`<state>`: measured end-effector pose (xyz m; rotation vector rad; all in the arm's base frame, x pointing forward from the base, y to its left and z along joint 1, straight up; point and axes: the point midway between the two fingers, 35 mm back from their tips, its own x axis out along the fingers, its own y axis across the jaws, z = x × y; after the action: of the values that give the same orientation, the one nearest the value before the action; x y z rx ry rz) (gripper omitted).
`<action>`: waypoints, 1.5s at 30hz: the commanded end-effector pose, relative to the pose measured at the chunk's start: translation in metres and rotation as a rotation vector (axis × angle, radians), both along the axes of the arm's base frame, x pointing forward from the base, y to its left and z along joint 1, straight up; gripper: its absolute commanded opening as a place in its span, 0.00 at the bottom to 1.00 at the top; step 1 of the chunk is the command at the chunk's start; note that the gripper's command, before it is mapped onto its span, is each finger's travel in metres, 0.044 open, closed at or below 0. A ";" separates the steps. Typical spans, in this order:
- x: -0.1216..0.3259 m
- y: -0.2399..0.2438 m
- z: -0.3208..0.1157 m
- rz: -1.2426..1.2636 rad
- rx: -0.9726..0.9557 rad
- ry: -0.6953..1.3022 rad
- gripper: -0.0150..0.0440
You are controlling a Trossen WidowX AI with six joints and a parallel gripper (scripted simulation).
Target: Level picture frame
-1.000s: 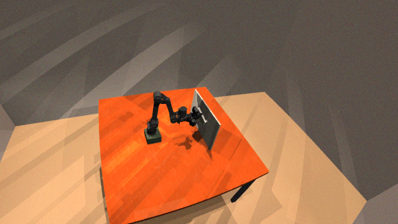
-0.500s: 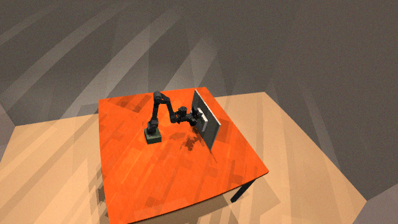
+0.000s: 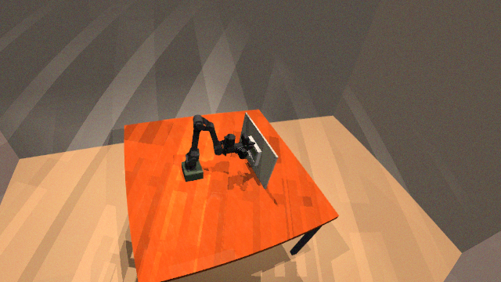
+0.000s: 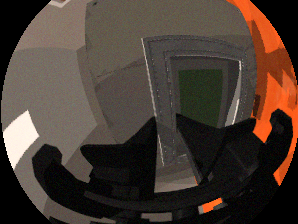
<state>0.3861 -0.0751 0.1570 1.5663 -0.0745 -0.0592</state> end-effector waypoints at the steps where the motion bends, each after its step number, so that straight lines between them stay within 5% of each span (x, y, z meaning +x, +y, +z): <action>1: 0.000 0.000 0.000 0.000 0.005 0.000 0.57; 4: 0.000 0.000 0.000 0.000 0.005 0.000 0.69; 9: -0.007 0.000 0.001 0.000 0.015 -0.001 0.69; 18: -0.098 0.009 -0.007 -0.002 0.140 -0.009 0.69; 45: -0.187 0.003 0.035 -0.003 0.139 -0.002 0.69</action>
<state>0.2120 -0.0785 0.1918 1.6982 -0.0805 -0.0667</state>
